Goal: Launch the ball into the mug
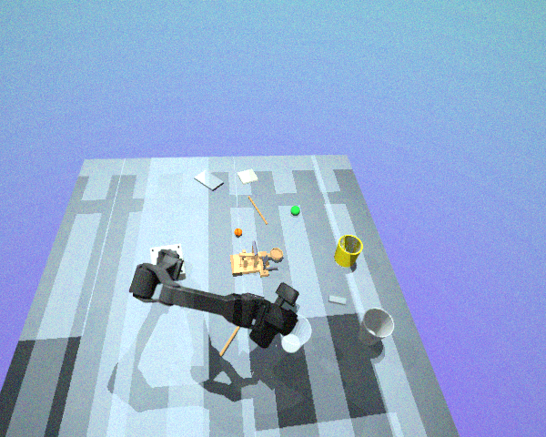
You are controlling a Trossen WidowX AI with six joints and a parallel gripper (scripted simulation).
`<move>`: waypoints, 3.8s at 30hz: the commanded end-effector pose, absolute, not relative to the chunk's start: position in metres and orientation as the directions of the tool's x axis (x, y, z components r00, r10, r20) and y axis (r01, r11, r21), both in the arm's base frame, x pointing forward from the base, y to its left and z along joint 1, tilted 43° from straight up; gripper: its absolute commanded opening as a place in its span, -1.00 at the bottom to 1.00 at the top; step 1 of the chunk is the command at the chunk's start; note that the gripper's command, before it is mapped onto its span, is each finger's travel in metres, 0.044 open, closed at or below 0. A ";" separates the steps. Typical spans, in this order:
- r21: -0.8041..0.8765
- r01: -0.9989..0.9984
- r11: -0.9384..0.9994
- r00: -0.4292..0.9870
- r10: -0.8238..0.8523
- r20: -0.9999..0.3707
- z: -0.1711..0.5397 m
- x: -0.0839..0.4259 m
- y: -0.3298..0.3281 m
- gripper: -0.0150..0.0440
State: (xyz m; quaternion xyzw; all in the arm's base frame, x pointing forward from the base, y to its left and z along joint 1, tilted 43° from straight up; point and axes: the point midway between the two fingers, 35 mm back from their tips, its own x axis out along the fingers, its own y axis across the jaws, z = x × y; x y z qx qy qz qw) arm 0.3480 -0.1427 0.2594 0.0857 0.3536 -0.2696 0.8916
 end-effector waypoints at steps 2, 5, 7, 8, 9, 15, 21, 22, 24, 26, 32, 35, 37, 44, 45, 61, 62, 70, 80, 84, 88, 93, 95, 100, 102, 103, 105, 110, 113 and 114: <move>-0.092 0.498 0.862 0.507 -0.375 -0.776 0.219 0.354 -0.103 1.00; -0.130 0.468 0.874 0.445 -0.360 -0.820 0.198 0.354 -0.079 1.00; -0.159 0.445 0.881 0.403 -0.356 -0.843 0.185 0.352 -0.064 1.00; -0.175 0.433 0.884 0.381 -0.355 -0.853 0.178 0.350 -0.056 1.00; -0.191 0.420 0.887 0.360 -0.356 -0.862 0.172 0.348 -0.048 1.00; -0.303 0.328 0.895 0.239 -0.389 -0.889 0.139 0.331 -0.006 1.00; -0.425 0.219 0.878 0.149 -0.460 -0.875 0.115 0.309 0.029 1.00; -0.445 0.200 0.873 0.137 -0.475 -0.869 0.112 0.305 0.034 1.00; -0.487 0.159 0.859 0.118 -0.506 -0.854 0.106 0.297 0.043 1.00; -0.528 0.118 0.841 0.104 -0.539 -0.836 0.100 0.288 0.052 1.00; -0.647 -0.008 0.763 0.096 -0.643 -0.760 0.089 0.263 0.075 1.00; -0.673 -0.038 0.738 0.101 -0.668 -0.738 0.087 0.257 0.080 1.00; -0.673 -0.038 0.738 0.101 -0.668 -0.738 0.087 0.257 0.080 1.00; -0.674 -0.037 0.738 0.102 -0.668 -0.737 0.058 0.261 0.053 1.00; -0.675 -0.037 0.737 0.102 -0.669 -0.736 0.054 0.261 0.049 1.00; -0.674 -0.037 0.738 0.103 -0.668 -0.737 0.039 0.264 0.036 1.00; -0.674 -0.037 0.738 0.103 -0.668 -0.737 0.038 0.264 0.035 1.00; -0.675 -0.037 0.737 0.103 -0.669 -0.736 0.028 0.266 0.026 1.00; -0.676 -0.036 0.736 0.103 -0.670 -0.735 0.017 0.266 0.015 1.00; -0.677 -0.036 0.735 0.103 -0.671 -0.734 0.014 0.266 0.012 1.00; -0.673 -0.031 0.739 0.102 -0.667 -0.738 0.016 0.267 0.014 0.73; -0.673 -0.031 0.739 0.102 -0.667 -0.738 0.016 0.267 0.014 0.29; -0.673 -0.031 0.739 0.102 -0.667 -0.738 0.016 0.267 0.014 0.11; -0.673 -0.031 0.739 0.102 -0.667 -0.738 0.016 0.267 0.014 -0.14; -0.673 -0.031 0.739 0.102 -0.667 -0.738 0.016 0.267 0.014 -0.18; -0.672 -0.031 0.740 0.102 -0.667 -0.738 0.018 0.267 0.016 -0.27; -0.671 -0.033 0.740 0.101 -0.666 -0.739 0.034 0.265 0.031 -0.45; -0.672 -0.034 0.740 0.101 -0.667 -0.739 0.053 0.261 0.048 -0.49; -0.674 -0.084 0.734 0.101 -0.667 -0.739 0.053 0.265 0.048 -0.49; -0.674 -0.116 0.729 0.101 -0.667 -0.739 0.053 0.267 0.048 -0.49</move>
